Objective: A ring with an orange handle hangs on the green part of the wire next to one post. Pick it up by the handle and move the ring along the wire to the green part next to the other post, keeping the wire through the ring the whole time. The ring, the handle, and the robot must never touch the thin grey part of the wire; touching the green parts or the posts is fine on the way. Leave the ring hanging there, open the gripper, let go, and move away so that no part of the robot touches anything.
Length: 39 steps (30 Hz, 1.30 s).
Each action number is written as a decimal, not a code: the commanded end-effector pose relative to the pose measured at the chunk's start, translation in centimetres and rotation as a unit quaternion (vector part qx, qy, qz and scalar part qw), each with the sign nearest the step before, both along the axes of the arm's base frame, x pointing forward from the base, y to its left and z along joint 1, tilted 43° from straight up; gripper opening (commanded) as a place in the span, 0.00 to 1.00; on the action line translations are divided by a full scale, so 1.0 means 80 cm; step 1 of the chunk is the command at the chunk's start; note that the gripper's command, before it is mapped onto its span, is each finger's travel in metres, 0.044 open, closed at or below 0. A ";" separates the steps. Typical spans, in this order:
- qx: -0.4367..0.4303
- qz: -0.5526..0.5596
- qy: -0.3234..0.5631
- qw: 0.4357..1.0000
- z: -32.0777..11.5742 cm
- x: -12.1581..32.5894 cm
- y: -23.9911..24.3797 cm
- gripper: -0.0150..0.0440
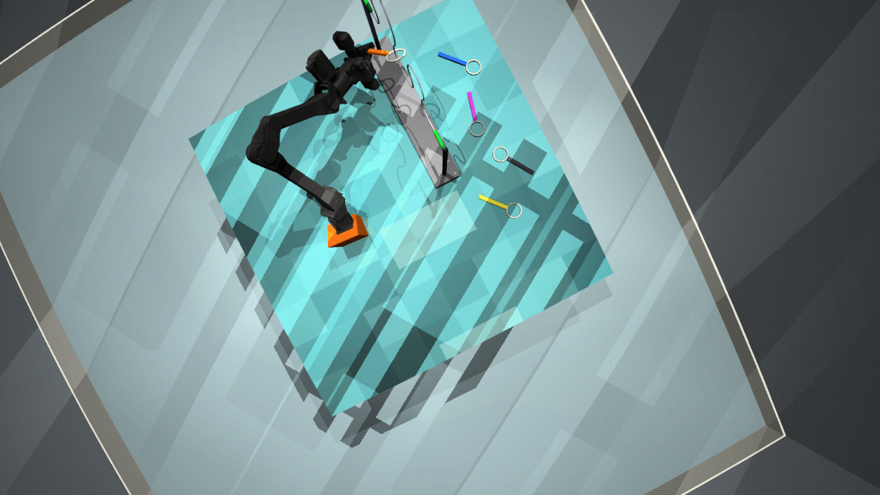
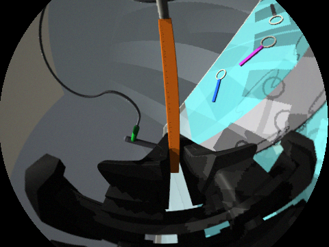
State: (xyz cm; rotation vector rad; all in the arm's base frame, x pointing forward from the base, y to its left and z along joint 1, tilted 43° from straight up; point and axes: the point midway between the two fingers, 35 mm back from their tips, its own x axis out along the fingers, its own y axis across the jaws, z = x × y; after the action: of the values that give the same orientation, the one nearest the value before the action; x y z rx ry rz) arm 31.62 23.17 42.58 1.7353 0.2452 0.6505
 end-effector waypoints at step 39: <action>-0.443 -0.032 -0.017 0.896 -0.172 0.015 -0.046 0.00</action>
State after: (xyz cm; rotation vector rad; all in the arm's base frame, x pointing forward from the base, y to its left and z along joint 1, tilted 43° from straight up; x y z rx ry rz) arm 32.83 20.06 29.71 0.8912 0.3753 0.4246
